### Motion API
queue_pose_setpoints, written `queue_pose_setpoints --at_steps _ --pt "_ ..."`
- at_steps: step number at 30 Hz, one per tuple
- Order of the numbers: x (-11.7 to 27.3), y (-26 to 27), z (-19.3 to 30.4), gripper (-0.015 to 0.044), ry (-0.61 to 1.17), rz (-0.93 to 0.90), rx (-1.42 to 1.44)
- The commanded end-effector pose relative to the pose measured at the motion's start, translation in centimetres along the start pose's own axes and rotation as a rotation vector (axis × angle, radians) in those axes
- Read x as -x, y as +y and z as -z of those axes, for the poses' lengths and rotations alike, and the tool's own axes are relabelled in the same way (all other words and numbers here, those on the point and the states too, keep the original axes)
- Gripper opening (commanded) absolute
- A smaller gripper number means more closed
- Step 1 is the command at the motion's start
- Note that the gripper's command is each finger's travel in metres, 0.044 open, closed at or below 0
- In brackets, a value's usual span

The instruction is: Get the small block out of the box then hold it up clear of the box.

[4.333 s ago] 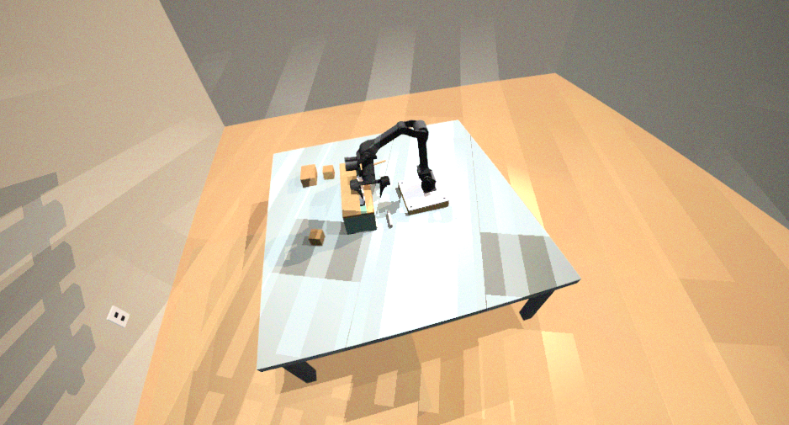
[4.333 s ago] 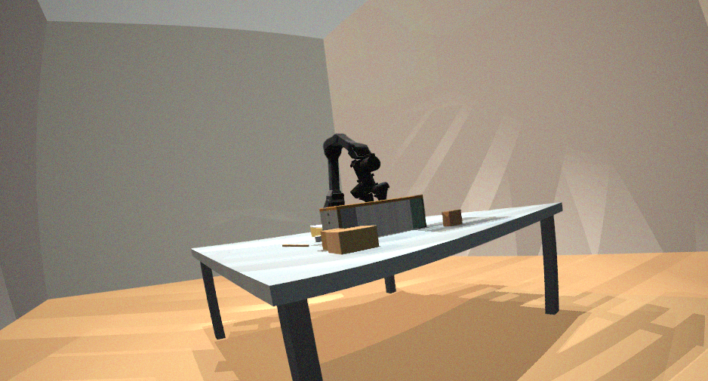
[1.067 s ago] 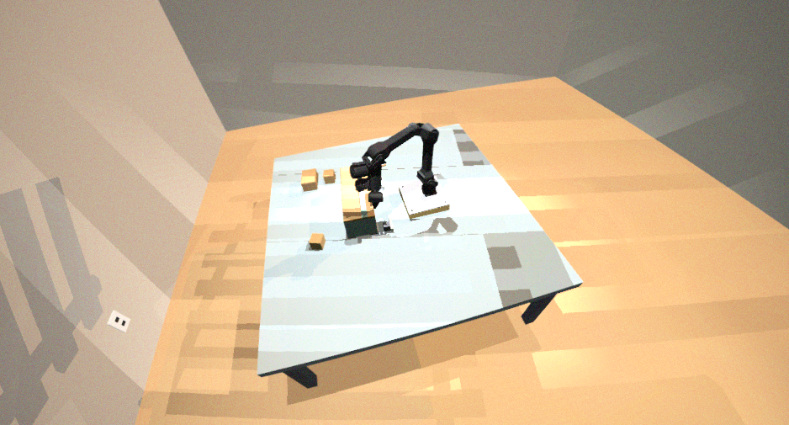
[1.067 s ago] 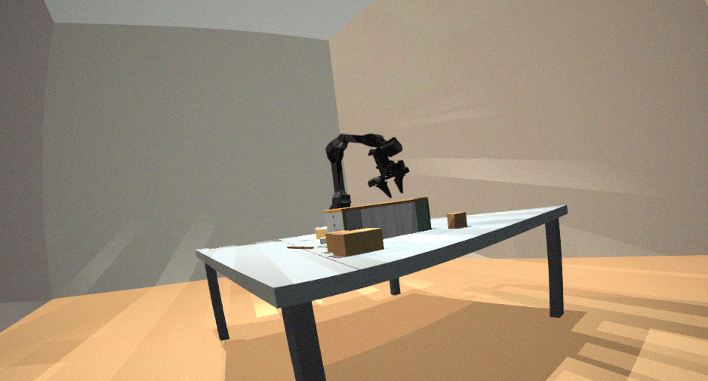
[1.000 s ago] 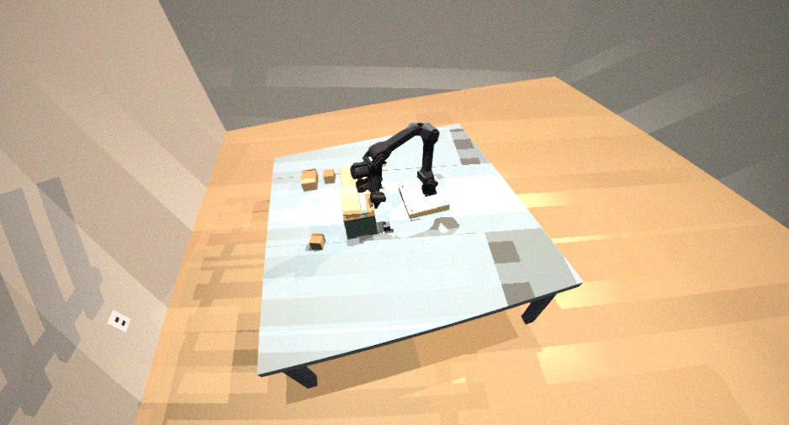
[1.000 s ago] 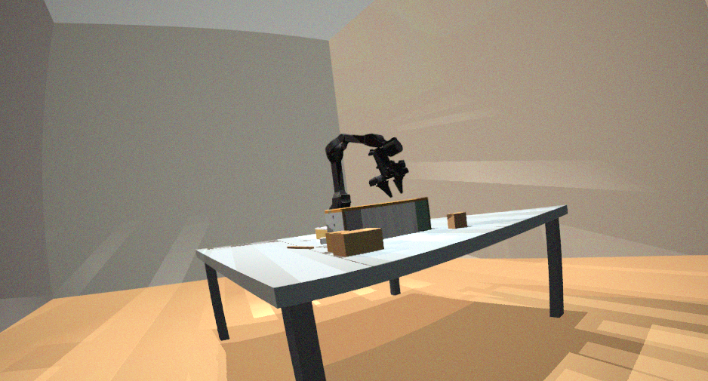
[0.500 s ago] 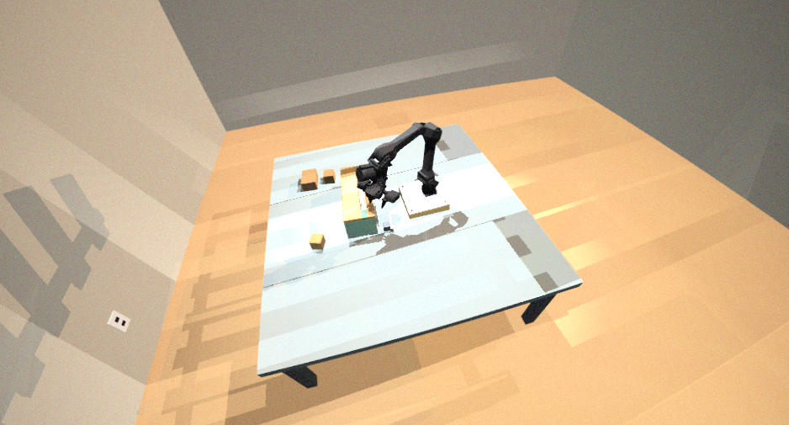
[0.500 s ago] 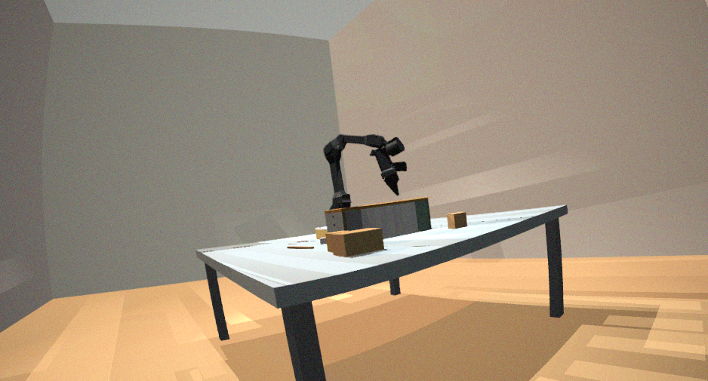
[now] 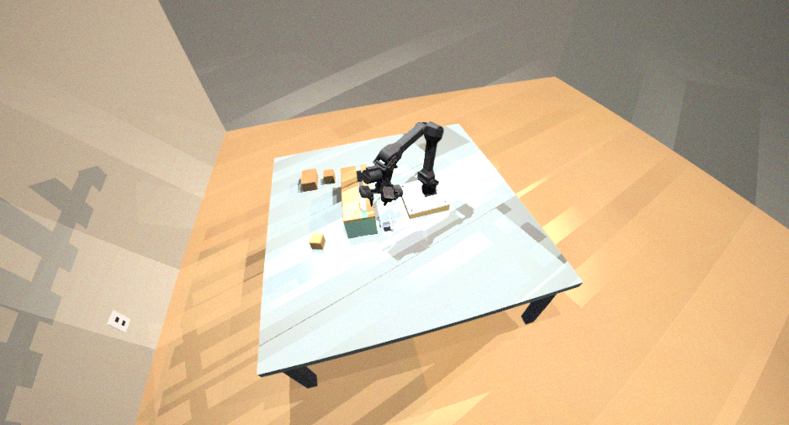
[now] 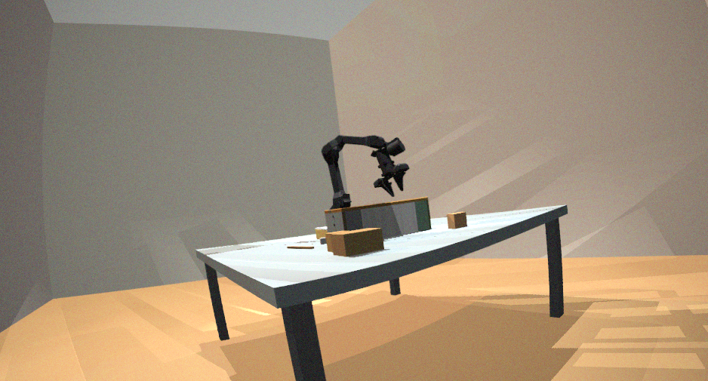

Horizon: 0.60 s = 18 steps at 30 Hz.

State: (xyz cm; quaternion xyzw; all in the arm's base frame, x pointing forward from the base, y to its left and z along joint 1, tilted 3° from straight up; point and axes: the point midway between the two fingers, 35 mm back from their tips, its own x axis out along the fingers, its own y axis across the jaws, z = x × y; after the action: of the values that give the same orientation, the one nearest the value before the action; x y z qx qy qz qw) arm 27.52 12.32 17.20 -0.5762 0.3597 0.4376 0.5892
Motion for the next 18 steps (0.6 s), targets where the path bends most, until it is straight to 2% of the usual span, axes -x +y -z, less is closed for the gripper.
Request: queue_pose_setpoints --at_steps 1,10,18 --pt "0.16 1.39 -0.82 0.0285 0.104 0.036 0.948" --pt "0.43 1.62 -1.15 0.0285 0.155 0.027 1.414" --pt "0.44 1.63 -1.16 0.0285 0.157 0.026 1.431"
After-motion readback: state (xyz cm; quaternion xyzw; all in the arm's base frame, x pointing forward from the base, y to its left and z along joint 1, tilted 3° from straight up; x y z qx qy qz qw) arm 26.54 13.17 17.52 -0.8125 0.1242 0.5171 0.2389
